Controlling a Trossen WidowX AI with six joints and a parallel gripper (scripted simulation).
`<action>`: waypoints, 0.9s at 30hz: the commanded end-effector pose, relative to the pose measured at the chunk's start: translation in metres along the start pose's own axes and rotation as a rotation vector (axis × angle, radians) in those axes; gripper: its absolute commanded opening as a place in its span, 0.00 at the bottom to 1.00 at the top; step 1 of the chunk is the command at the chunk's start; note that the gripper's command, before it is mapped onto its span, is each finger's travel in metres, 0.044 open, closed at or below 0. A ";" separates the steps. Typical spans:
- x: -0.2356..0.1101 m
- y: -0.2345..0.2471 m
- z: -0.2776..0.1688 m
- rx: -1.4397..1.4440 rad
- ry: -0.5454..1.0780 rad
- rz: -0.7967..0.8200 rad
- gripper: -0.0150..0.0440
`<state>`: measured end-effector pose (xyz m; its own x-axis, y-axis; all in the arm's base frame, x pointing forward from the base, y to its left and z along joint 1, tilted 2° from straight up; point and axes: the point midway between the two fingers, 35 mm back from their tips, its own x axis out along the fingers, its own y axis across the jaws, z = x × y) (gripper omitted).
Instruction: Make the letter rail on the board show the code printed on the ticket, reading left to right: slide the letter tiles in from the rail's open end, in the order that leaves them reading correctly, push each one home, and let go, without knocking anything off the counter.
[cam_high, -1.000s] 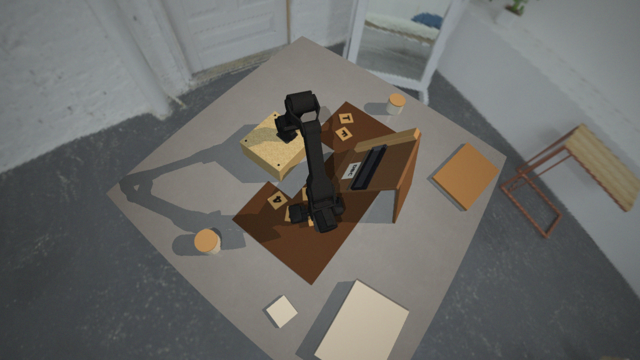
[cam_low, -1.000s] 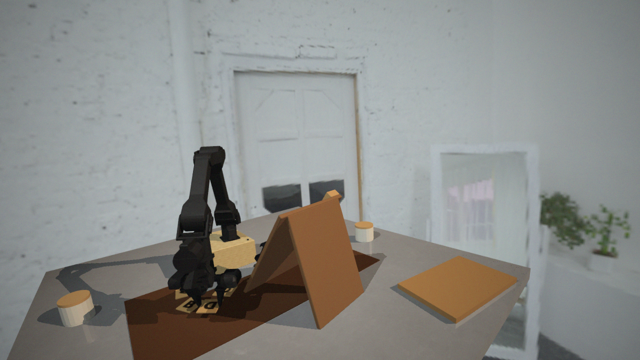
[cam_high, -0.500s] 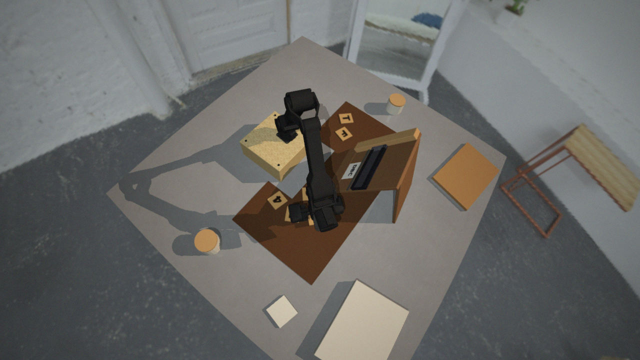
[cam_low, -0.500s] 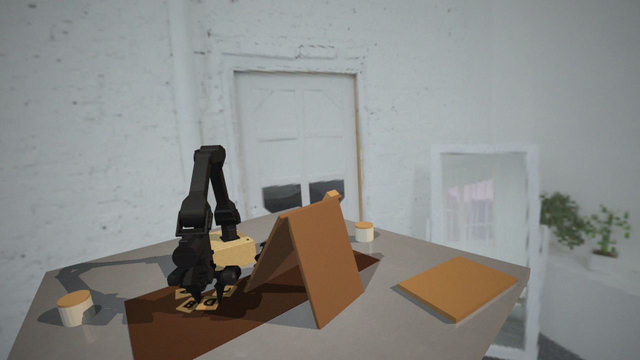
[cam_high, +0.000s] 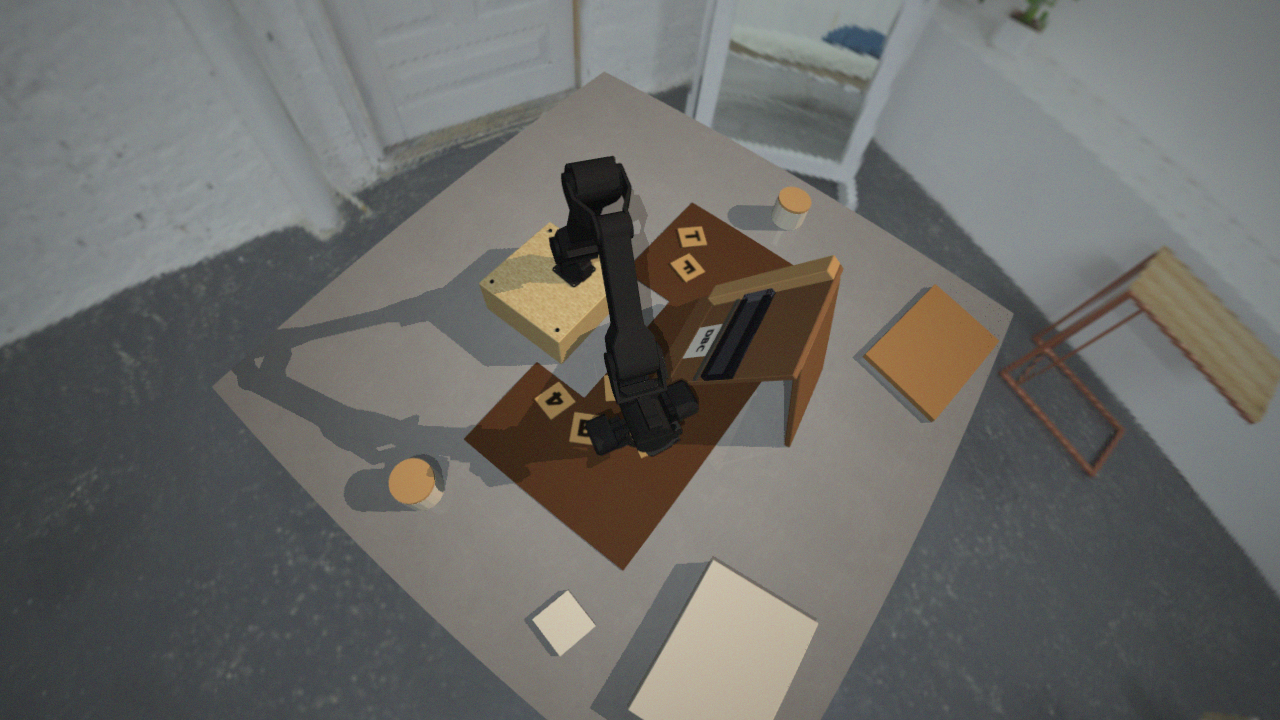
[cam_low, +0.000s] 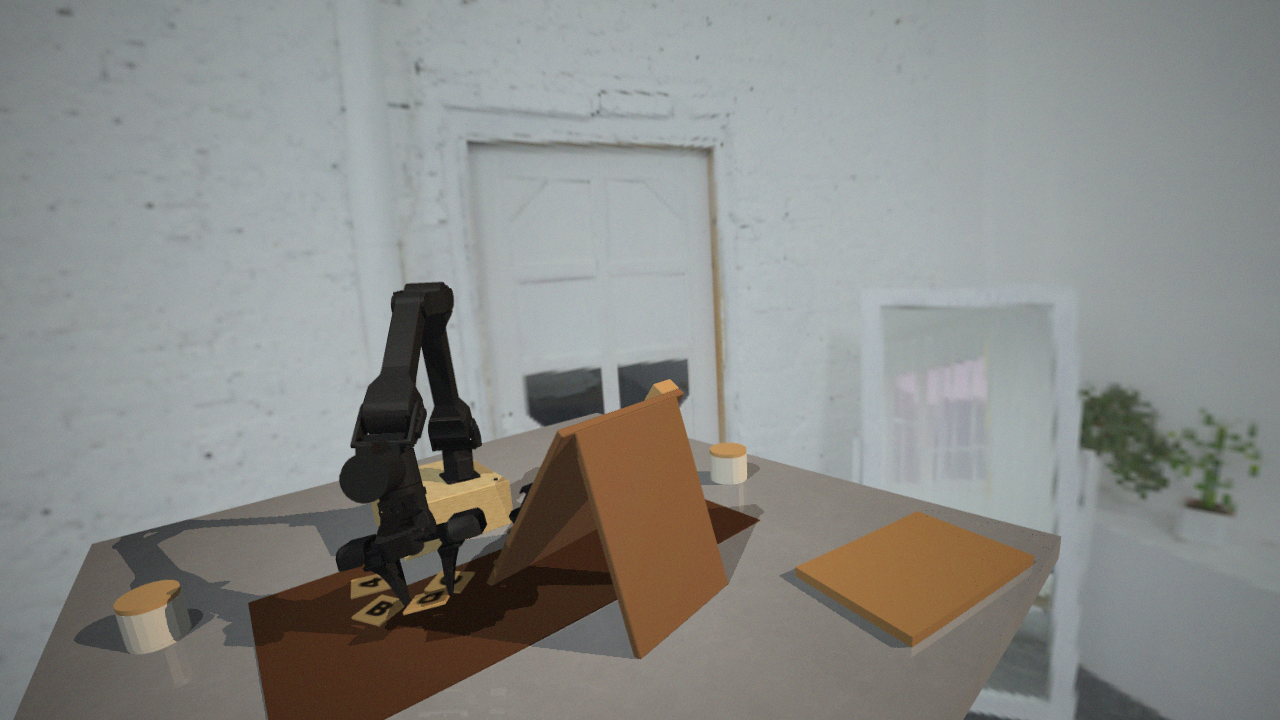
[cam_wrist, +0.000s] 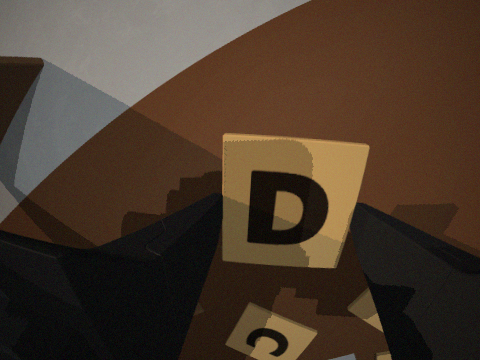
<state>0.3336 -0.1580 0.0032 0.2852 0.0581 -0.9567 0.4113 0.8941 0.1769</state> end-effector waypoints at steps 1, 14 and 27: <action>-0.007 0.007 0.006 -0.076 -0.075 0.053 0.25; -0.042 0.033 0.027 -0.358 -0.358 0.182 0.25; -0.081 0.056 0.036 -0.639 -0.622 0.240 0.25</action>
<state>0.3658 -0.1306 0.0938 0.7717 0.1781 -0.6105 -0.1865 0.9812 0.0505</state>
